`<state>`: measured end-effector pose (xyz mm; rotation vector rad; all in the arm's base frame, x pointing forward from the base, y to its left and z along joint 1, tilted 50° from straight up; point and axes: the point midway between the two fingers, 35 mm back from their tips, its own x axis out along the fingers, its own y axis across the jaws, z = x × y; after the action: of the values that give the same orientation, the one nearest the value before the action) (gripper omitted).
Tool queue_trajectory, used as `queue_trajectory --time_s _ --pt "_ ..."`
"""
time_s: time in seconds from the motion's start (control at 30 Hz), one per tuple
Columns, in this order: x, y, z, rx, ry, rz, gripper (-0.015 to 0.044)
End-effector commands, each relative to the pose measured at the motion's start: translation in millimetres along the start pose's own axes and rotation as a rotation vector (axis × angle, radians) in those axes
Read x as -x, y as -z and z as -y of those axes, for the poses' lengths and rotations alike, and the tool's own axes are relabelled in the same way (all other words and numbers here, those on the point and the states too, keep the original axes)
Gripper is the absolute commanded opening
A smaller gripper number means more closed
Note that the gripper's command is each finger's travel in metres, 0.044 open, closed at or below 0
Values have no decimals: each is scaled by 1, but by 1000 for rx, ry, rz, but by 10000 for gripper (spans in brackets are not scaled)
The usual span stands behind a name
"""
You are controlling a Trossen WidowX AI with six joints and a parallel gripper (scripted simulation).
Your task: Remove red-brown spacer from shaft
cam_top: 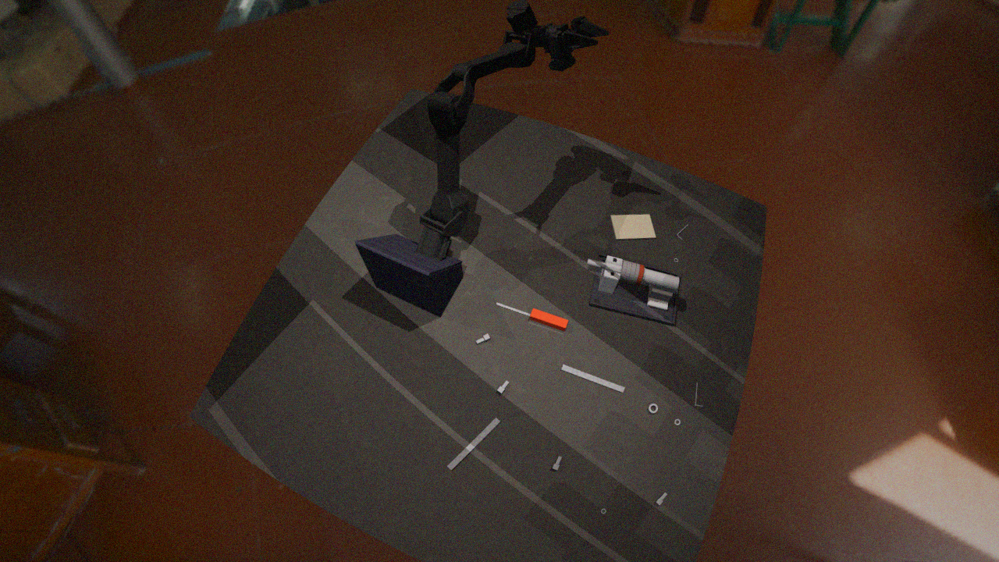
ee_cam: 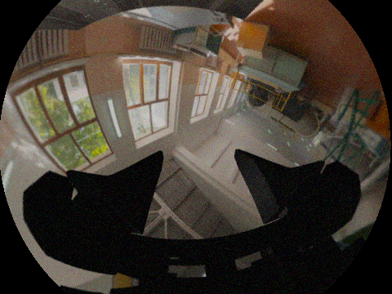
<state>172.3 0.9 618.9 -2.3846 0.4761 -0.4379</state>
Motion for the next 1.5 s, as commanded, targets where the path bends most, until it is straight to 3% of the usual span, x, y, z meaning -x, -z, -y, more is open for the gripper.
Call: queue_trajectory --time_s 0.0,0.3,0.67,0.9,1.03,1.23,1.47 --pt "0 -1 1 22 3 -5 426" --pt "-19 -58 36 1141 95 -234 440" --pt "-41 -117 44 1963 107 -405 440" --pt "-72 -194 27 2834 113 -629 440" --pt "-86 -236 5 3286 135 -812 440" --pt "-96 -280 -27 3709 176 -1114 440" --pt "-103 -324 -74 4050 210 -1713 440"
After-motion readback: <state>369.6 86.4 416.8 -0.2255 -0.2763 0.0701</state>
